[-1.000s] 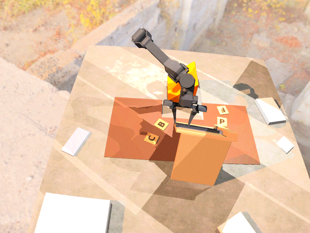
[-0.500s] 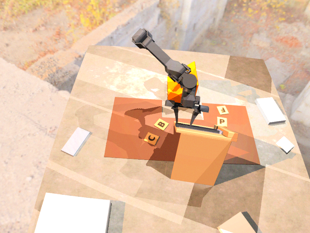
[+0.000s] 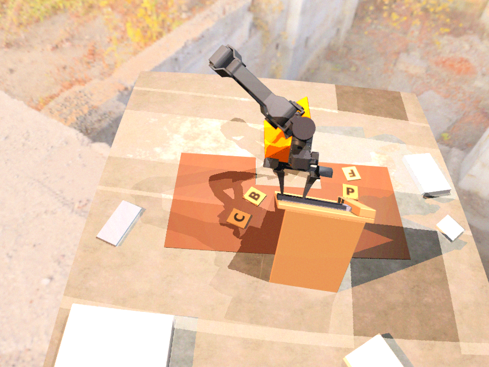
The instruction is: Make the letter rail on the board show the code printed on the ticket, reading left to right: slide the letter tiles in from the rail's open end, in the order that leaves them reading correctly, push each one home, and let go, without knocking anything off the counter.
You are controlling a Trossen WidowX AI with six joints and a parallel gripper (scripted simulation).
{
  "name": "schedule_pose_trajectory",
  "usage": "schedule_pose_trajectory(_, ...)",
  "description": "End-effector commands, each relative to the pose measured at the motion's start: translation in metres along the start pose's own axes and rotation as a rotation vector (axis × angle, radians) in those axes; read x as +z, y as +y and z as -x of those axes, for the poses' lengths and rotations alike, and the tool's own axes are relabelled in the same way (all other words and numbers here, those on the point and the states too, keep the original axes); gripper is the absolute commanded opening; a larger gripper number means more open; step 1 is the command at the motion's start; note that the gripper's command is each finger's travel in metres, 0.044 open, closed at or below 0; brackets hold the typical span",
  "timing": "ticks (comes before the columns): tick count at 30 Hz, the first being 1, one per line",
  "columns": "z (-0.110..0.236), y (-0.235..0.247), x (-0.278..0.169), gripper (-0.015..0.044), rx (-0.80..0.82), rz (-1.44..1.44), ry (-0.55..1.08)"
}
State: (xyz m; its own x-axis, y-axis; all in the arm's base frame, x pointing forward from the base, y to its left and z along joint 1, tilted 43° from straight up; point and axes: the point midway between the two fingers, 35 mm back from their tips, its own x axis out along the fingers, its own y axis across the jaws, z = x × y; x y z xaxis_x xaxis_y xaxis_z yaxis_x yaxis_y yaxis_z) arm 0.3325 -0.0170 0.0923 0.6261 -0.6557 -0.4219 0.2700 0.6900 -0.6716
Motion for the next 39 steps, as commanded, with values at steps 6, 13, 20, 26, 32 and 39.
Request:
schedule_pose_trajectory(6, 0.000, 0.005, 0.003, 0.0000, -0.005, -0.008, -0.004)
schedule_pose_trajectory(13, 0.000, 0.008, 0.003, 0.0000, -0.005, -0.009, -0.004)
schedule_pose_trajectory(20, 0.000, 0.012, 0.003, 0.0000, -0.005, -0.009, -0.004)
schedule_pose_trajectory(26, 0.000, 0.016, 0.003, 0.0000, -0.005, -0.009, -0.004)
schedule_pose_trajectory(32, 0.000, 0.019, 0.002, 0.0000, -0.005, -0.009, -0.004)
schedule_pose_trajectory(39, 0.000, 0.023, 0.002, 0.0000, -0.004, -0.010, -0.004)
